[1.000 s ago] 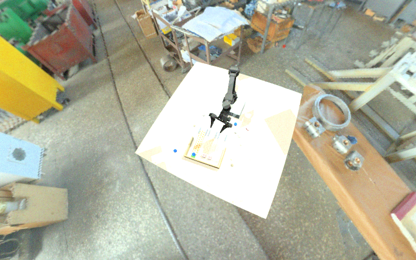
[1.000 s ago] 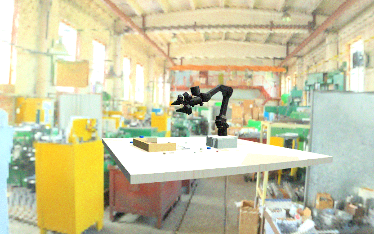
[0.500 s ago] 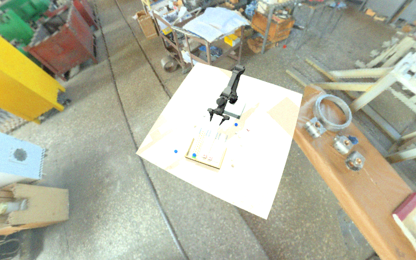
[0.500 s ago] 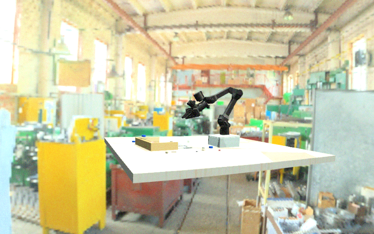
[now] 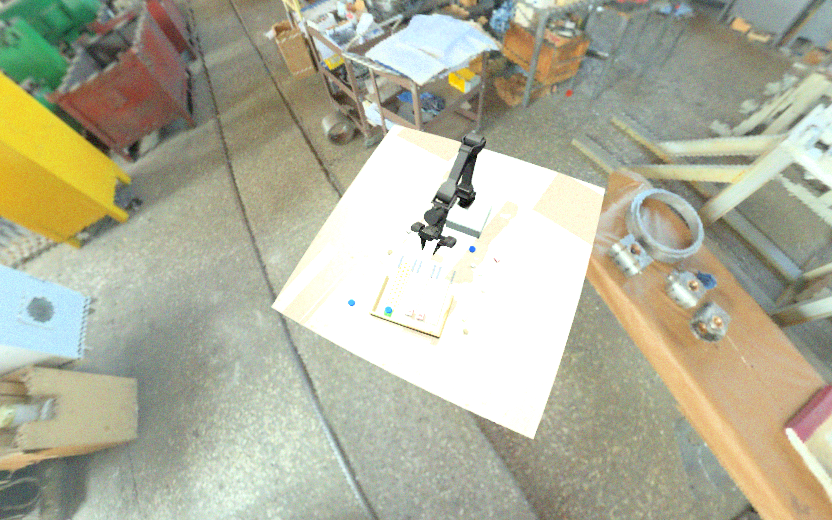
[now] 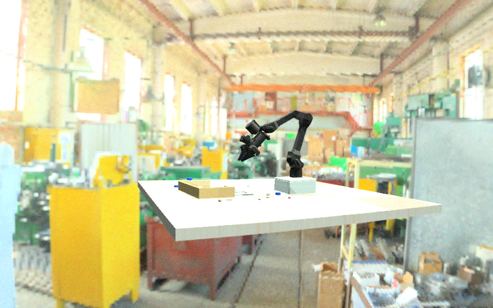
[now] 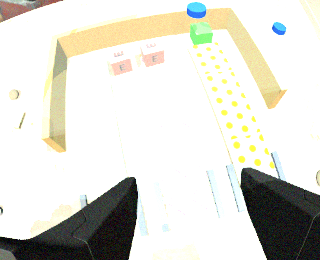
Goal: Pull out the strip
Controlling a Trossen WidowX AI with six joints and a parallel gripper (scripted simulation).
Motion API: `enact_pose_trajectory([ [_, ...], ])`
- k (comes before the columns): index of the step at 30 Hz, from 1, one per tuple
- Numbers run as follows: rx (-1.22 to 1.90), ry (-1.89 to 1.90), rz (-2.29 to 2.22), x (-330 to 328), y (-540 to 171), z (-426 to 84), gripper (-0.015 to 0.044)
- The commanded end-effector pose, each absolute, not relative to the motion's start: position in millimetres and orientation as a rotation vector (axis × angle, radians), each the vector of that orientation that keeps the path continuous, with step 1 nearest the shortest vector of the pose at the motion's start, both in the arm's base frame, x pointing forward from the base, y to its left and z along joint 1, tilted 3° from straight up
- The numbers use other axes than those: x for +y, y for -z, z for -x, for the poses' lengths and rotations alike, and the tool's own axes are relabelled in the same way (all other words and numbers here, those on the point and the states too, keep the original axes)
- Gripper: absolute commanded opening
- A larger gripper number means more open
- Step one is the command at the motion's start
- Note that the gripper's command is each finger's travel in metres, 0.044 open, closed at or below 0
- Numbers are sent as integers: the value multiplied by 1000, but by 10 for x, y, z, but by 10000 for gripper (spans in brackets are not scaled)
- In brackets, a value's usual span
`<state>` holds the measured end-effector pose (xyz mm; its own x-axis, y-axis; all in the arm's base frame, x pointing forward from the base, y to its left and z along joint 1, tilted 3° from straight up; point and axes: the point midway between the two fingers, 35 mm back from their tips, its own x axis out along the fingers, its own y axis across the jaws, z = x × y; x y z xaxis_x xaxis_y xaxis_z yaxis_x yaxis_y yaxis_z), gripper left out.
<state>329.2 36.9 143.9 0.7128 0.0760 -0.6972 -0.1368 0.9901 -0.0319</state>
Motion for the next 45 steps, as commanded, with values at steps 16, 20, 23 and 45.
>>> enact_pose_trajectory([
  [16, 1476, -204, 211, 337, -587, -3778, 0],
  [20, 1476, -204, 211, 336, -577, -3781, 0],
  [23, 1476, -204, 211, 335, -534, -3791, 0],
  [45, 1476, -204, 211, 320, -174, -3846, 0],
])
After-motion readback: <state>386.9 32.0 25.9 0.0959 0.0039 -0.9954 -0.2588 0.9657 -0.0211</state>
